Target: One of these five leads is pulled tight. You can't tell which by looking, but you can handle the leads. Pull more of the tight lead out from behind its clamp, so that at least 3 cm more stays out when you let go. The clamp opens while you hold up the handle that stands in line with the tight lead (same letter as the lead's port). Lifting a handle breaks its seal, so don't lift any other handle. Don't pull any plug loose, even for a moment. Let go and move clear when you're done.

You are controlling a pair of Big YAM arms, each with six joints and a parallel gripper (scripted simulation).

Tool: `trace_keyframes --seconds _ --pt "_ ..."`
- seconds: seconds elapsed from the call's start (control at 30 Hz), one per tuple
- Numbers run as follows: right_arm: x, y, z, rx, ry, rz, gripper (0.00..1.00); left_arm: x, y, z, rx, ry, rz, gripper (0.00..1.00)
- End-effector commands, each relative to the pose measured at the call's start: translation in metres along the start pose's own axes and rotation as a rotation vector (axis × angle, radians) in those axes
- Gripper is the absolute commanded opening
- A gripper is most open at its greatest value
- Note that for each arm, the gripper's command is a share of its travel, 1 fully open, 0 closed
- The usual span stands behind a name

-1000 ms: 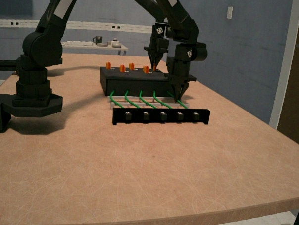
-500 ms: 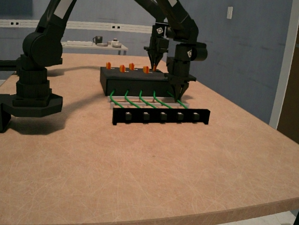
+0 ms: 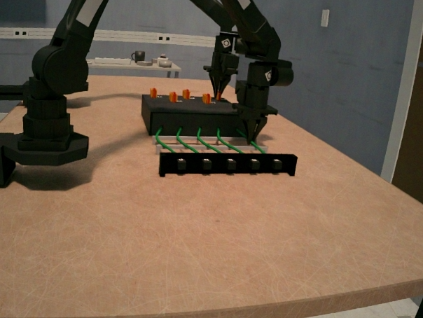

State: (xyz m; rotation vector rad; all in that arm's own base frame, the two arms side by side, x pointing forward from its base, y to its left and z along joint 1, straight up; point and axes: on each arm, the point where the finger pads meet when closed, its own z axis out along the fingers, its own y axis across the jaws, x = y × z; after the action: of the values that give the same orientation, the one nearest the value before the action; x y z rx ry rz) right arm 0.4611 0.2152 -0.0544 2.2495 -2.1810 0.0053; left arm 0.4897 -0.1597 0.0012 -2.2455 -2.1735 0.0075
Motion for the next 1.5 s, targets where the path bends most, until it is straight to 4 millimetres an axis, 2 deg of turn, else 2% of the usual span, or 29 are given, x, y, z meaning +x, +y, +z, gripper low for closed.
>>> trace_keyframes --seconds 0.0,0.27,0.3,0.33,0.4,0.43,0.47,0.73,0.97,1.0,1.03,1.07,1.4,1.43,1.47 --pt "-0.002 -0.005 -0.006 0.019 -0.007 -0.01 0.0 -0.004 0.021 -0.043 -0.077 -0.015 0.014 0.05" --pt "-0.002 -0.005 -0.006 0.019 -0.007 -0.01 0.0 -0.003 0.018 -0.043 -0.065 -0.012 0.014 0.05" --pt "-0.002 -0.005 -0.006 0.019 -0.007 -0.01 0.0 -0.001 0.009 -0.025 -0.031 -0.006 0.003 0.05" --pt "-0.002 -0.005 -0.006 0.019 -0.007 -0.01 0.0 -0.004 0.023 -0.044 -0.084 -0.018 0.014 0.05" --pt "-0.002 -0.005 -0.006 0.019 -0.007 -0.01 0.0 -0.007 0.033 -0.045 -0.127 -0.029 0.013 0.05" --pt "-0.002 -0.005 -0.006 0.019 -0.007 -0.01 0.0 -0.005 0.024 -0.038 -0.106 -0.024 0.014 0.05" --pt "-0.002 -0.005 -0.006 0.019 -0.007 -0.01 0.0 -0.007 0.034 -0.047 -0.131 -0.031 0.013 0.05" --pt "-0.002 -0.005 -0.006 0.019 -0.007 -0.01 0.0 -0.008 0.037 -0.058 -0.151 -0.036 0.013 0.05" --pt "-0.002 -0.005 -0.006 0.019 -0.007 -0.01 0.0 -0.008 0.036 -0.064 -0.153 -0.037 0.013 0.05" --pt "-0.002 -0.005 -0.006 0.019 -0.007 -0.01 0.0 -0.008 0.034 -0.064 -0.143 -0.034 0.013 0.05" --pt "-0.002 -0.005 -0.006 0.019 -0.007 -0.01 0.0 -0.005 0.026 -0.052 -0.091 -0.02 0.014 0.05" --pt "-0.002 -0.005 -0.006 0.019 -0.007 -0.01 0.0 -0.003 0.019 -0.052 -0.059 -0.011 0.014 0.05" --pt "-0.002 -0.005 -0.006 0.019 -0.007 -0.01 0.0 -0.002 0.016 -0.052 -0.045 -0.007 0.014 0.05" --pt "-0.002 -0.005 -0.006 0.019 -0.007 -0.01 0.0 -0.004 0.021 -0.053 -0.065 -0.012 0.014 0.05" --pt "-0.002 -0.005 -0.006 0.019 -0.007 -0.01 0.0 -0.003 0.017 -0.056 -0.084 -0.018 0.014 0.05"
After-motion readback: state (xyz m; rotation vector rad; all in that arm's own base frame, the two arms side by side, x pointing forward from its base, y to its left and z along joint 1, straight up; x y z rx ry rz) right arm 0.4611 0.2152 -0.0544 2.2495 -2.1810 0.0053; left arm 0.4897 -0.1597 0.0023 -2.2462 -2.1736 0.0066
